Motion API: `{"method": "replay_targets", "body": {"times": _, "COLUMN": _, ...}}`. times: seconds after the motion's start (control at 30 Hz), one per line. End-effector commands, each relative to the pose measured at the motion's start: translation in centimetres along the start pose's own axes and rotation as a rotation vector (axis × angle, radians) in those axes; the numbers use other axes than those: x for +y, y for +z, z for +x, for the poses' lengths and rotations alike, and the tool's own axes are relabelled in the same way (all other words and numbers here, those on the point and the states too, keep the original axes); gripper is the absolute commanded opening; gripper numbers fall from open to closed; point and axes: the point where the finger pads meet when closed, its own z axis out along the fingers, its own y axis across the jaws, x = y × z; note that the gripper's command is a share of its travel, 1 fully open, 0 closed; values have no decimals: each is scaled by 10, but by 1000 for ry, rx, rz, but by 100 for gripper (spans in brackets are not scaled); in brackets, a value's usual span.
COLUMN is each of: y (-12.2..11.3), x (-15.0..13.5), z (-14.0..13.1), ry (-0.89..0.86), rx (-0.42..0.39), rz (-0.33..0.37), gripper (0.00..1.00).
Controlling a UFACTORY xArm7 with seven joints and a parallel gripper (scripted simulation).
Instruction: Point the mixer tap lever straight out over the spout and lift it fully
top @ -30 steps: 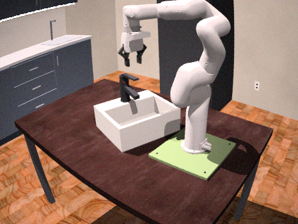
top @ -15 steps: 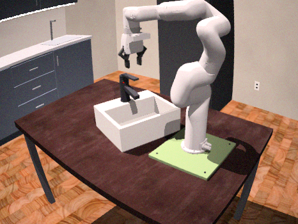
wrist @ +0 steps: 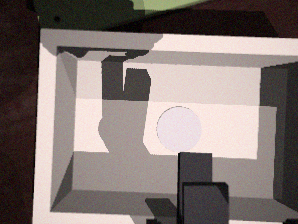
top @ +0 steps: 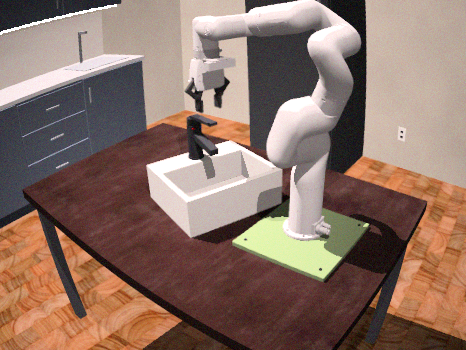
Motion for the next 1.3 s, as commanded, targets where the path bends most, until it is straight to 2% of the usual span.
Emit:
{"method": "replay_targets", "body": {"times": 0.0, "y": 5, "x": 0, "z": -1, "ry": 0, "rx": -3, "rz": -1, "gripper": 66}}
{"method": "replay_targets", "body": {"times": 0.6, "y": 24, "x": 0, "z": -1, "ry": 0, "rx": -3, "rz": -1, "gripper": 66}}
{"method": "replay_targets", "body": {"times": 1.27, "y": 26, "x": 0, "z": -1, "ry": 0, "rx": -3, "rz": -1, "gripper": 66}}
